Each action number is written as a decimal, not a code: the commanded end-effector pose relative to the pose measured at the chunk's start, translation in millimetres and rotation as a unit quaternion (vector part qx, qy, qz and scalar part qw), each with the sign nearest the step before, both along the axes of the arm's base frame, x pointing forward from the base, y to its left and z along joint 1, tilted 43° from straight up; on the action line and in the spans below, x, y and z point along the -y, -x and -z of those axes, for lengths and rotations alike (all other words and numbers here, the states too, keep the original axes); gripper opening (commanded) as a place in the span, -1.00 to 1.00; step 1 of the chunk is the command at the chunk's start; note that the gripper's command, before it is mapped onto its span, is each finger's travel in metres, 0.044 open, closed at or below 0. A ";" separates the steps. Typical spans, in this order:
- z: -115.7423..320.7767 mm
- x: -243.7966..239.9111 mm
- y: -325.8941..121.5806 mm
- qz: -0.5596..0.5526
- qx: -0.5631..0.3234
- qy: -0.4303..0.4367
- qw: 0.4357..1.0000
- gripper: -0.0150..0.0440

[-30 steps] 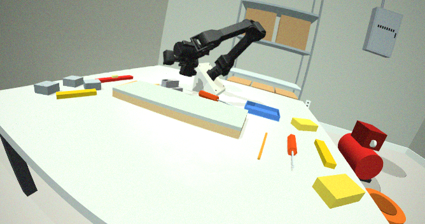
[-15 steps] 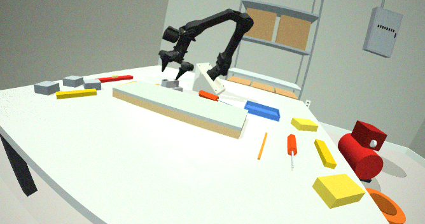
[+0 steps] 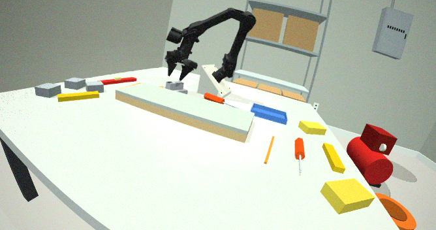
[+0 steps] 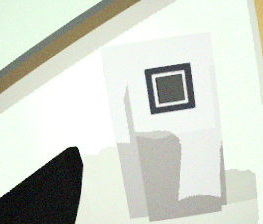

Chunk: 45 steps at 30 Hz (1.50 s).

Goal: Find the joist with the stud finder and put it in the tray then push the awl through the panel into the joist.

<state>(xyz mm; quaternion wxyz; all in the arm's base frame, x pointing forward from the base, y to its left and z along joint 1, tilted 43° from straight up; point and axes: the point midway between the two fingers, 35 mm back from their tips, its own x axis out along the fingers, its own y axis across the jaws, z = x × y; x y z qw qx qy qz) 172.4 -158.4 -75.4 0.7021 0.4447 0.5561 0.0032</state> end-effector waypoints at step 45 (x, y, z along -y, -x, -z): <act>36.8 -33.5 -8.4 0.004 0.001 -0.004 1.000 0.44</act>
